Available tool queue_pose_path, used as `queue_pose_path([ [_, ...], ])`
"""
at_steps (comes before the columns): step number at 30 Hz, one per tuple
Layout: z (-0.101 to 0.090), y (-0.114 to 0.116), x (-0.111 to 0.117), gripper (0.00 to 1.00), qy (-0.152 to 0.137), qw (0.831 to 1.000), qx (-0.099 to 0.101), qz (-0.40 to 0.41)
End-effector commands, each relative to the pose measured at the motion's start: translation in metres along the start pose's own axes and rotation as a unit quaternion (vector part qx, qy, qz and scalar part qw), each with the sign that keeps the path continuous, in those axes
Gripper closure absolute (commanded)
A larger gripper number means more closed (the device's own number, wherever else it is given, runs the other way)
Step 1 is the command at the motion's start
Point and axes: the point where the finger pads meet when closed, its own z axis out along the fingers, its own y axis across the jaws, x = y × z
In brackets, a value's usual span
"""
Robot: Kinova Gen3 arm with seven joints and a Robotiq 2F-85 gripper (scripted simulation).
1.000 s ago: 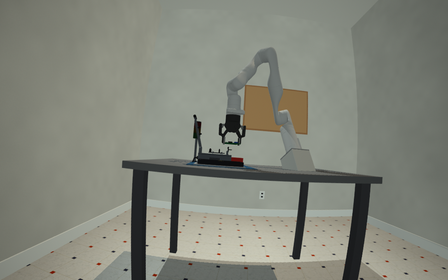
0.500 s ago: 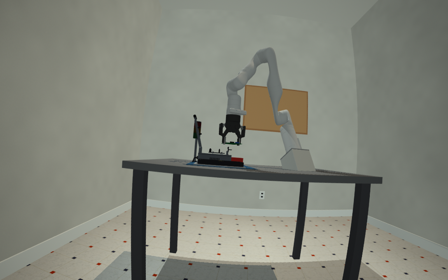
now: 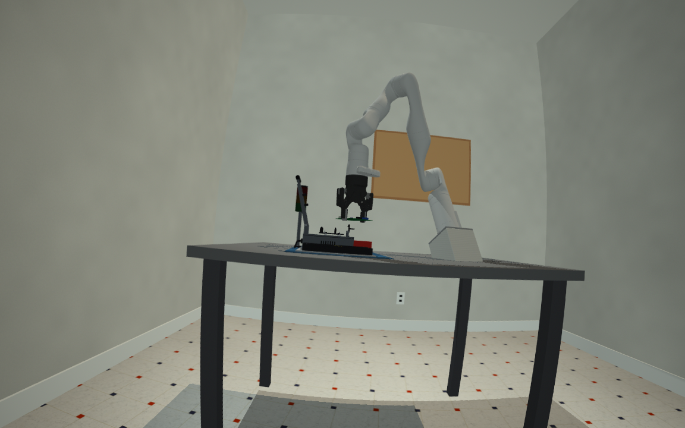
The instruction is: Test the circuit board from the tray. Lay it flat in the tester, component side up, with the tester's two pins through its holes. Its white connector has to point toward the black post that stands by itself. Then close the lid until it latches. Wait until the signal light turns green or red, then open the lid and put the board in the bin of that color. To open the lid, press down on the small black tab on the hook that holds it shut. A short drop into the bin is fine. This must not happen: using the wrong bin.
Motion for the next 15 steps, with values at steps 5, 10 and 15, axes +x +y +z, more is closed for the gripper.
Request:
queue_pose_path([
  [5,-0.0009,0.0007,-0.0007,0.23,0.003,0.997,-0.001,-0.081],
  [10,-0.0009,0.0007,-0.0007,0.23,0.003,0.988,-0.001,-0.157],
  [15,-0.0009,0.0007,-0.0007,0.23,0.003,0.979,-0.002,-0.205],
])
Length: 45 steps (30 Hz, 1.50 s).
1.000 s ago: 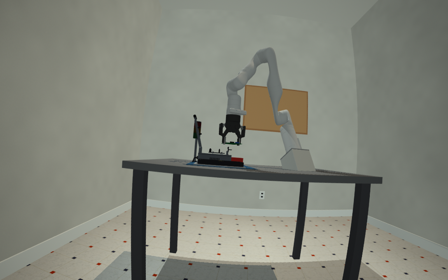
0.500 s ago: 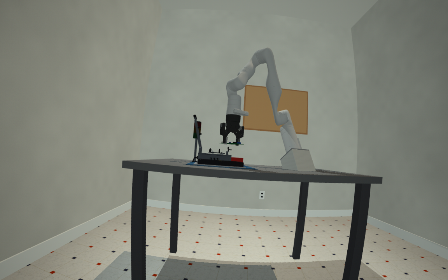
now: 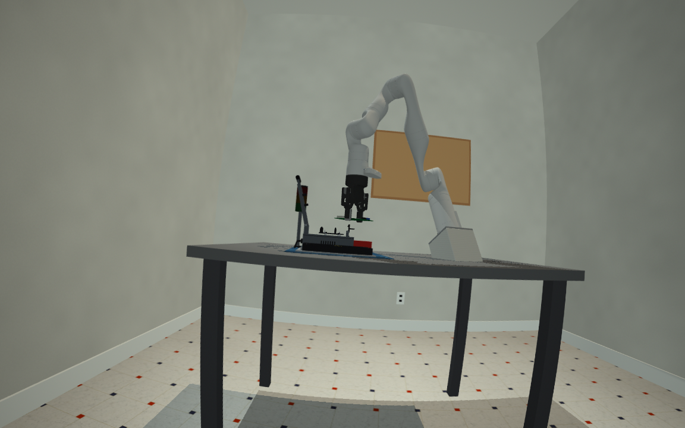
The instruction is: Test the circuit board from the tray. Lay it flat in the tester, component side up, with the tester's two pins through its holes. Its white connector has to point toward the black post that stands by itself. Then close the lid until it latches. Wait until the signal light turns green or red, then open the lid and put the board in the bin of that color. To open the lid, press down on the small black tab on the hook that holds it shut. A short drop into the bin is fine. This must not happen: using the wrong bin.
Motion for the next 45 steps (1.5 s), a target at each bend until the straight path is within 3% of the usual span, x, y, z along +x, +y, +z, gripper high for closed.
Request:
queue_pose_path([
  [1,-0.0007,0.0001,-0.0013,0.23,0.003,1.0,-0.002,-0.028],
  [7,-0.0007,0.0001,-0.0013,0.23,0.003,0.991,-0.002,-0.131],
  [13,-0.0007,0.0001,-0.0013,0.23,0.002,0.971,-0.002,-0.237],
  [15,-0.0007,0.0001,-0.0013,0.23,0.002,0.971,-0.002,-0.237],
  [19,-0.0007,0.0001,-0.0013,0.23,0.002,0.952,-0.003,-0.308],
  [30,-0.0007,0.0001,-0.0013,0.23,0.002,0.872,-0.003,-0.49],
  [32,-0.0007,0.0001,-0.0013,0.23,0.002,0.872,-0.003,-0.49],
  [45,-0.0007,0.0001,-0.0013,0.23,0.001,0.747,-0.003,-0.665],
])
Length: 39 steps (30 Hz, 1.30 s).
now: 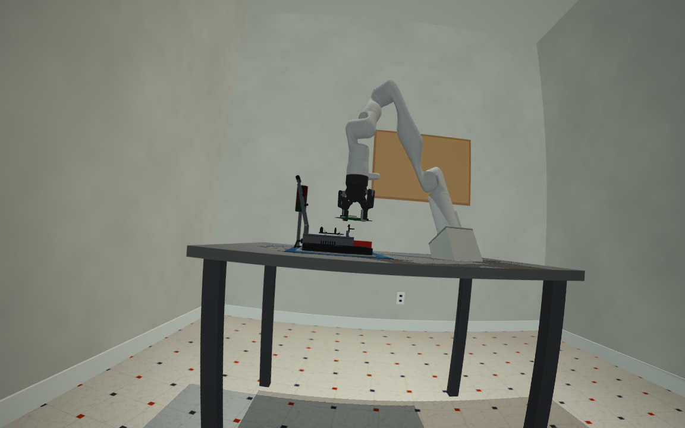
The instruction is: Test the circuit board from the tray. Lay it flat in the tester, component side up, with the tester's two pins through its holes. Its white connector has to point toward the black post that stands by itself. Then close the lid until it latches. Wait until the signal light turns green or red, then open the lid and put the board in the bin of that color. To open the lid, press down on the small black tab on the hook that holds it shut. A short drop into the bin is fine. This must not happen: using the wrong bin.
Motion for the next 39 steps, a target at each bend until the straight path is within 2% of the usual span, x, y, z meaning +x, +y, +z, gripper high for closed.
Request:
queue_pose_path([
  [1,0.0003,-0.0025,0.0005,0.23,0.0,1.0,-0.003,-0.026],
  [4,0.0003,-0.0025,0.0005,0.23,0.0,0.999,-0.003,-0.041],
  [9,0.0003,-0.0025,0.0005,0.23,0.0,0.994,-0.003,-0.111],
  [19,0.0003,-0.0025,0.0005,0.23,-0.001,0.974,-0.003,-0.228],
  [21,0.0003,-0.0025,0.0005,0.23,-0.001,0.974,-0.003,-0.228],
  [36,0.0003,-0.0025,0.0005,0.23,-0.001,0.941,-0.003,-0.337],
  [39,0.0003,-0.0025,0.0005,0.23,-0.001,0.94,-0.003,-0.342],
])
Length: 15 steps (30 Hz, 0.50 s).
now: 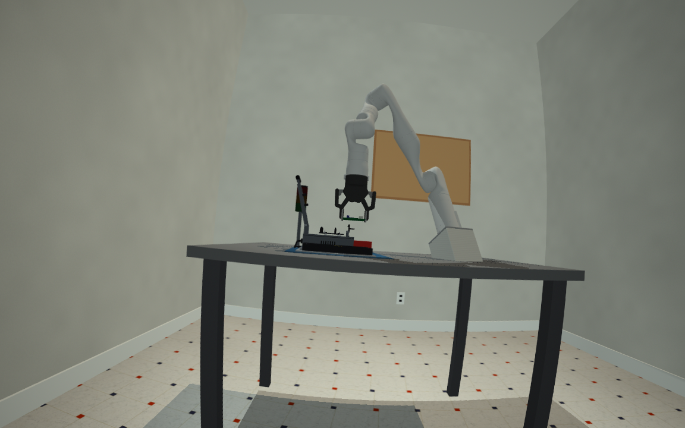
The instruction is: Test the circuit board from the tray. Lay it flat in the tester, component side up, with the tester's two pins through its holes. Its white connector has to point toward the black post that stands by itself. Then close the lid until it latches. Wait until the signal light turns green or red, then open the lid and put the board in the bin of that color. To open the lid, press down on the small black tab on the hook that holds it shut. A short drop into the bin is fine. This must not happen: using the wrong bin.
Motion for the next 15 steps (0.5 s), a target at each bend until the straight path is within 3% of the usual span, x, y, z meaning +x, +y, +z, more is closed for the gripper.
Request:
queue_pose_path([
  [1,-0.0003,-0.0007,0.0003,0.23,-0.001,1.0,0.0,-0.007],
  [15,-0.0003,-0.0007,0.0003,0.23,-0.001,0.999,0.0,-0.04],
])
